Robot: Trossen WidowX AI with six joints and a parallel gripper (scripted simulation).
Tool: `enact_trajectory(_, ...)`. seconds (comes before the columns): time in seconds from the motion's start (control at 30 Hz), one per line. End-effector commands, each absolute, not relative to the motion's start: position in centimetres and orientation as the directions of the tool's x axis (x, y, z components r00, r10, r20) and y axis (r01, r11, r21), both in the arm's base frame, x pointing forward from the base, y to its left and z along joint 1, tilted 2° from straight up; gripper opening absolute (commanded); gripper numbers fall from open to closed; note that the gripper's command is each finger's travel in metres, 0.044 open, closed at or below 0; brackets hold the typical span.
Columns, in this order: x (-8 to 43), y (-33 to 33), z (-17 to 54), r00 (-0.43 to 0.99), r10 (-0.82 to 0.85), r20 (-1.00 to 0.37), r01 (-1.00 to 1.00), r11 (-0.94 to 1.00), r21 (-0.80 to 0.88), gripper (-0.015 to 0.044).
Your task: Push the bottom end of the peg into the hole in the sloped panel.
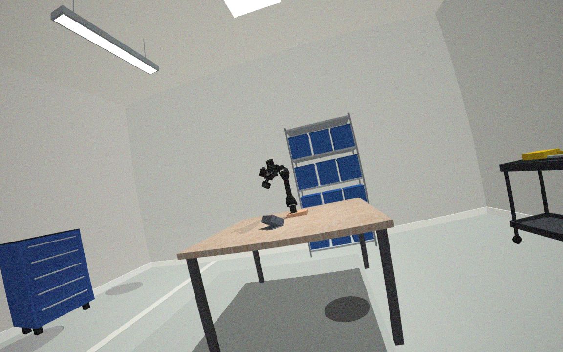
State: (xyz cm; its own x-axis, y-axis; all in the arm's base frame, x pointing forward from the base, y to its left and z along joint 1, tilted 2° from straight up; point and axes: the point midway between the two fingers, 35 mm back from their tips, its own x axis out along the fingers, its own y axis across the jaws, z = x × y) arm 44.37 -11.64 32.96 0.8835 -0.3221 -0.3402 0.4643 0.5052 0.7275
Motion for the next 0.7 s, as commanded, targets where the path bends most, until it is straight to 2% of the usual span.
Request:
enact_trajectory(0.0,43.9,-12.6,30.1,0.837,-0.323,-0.441,0.546,0.533,0.646,0.044)
enact_trajectory(0.33,41.1,-15.0,22.6,0.646,-0.309,-0.698,0.703,0.598,0.386,0.044)
enact_trajectory(0.67,36.3,-16.3,16.5,0.395,-0.239,-0.887,0.733,0.664,0.147,0.044)
